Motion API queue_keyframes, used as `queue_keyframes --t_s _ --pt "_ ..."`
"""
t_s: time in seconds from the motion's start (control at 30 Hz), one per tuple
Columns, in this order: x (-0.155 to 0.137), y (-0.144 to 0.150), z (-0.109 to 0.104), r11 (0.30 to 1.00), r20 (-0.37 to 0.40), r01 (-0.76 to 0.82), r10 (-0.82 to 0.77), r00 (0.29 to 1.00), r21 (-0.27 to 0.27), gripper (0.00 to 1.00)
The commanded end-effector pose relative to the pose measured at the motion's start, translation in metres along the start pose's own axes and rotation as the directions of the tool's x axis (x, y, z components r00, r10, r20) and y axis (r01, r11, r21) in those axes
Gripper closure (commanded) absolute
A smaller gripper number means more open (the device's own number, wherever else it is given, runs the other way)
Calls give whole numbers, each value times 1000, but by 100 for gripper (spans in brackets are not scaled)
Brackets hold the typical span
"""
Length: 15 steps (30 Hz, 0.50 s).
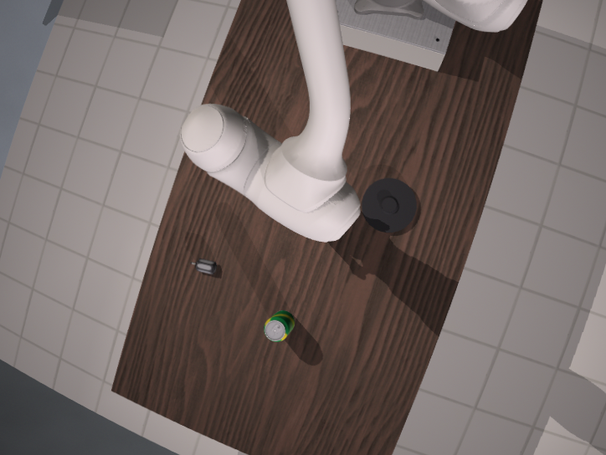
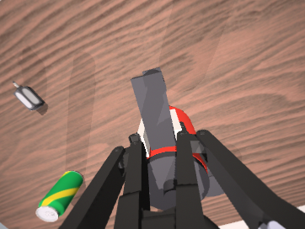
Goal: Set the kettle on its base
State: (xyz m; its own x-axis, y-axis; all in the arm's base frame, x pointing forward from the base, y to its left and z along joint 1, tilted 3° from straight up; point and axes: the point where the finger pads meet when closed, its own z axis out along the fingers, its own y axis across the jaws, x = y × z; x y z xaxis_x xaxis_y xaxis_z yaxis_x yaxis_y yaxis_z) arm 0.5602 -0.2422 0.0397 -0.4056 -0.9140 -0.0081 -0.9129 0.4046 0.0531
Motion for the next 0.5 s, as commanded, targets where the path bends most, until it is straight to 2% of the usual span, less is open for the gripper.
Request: queue_keyframes --t_s 0.0,0.47 --pt "-3 1 -1 1000 0 0 0 1000 1 90" --pt "-42 19 -1 1000 0 0 0 1000 1 90"
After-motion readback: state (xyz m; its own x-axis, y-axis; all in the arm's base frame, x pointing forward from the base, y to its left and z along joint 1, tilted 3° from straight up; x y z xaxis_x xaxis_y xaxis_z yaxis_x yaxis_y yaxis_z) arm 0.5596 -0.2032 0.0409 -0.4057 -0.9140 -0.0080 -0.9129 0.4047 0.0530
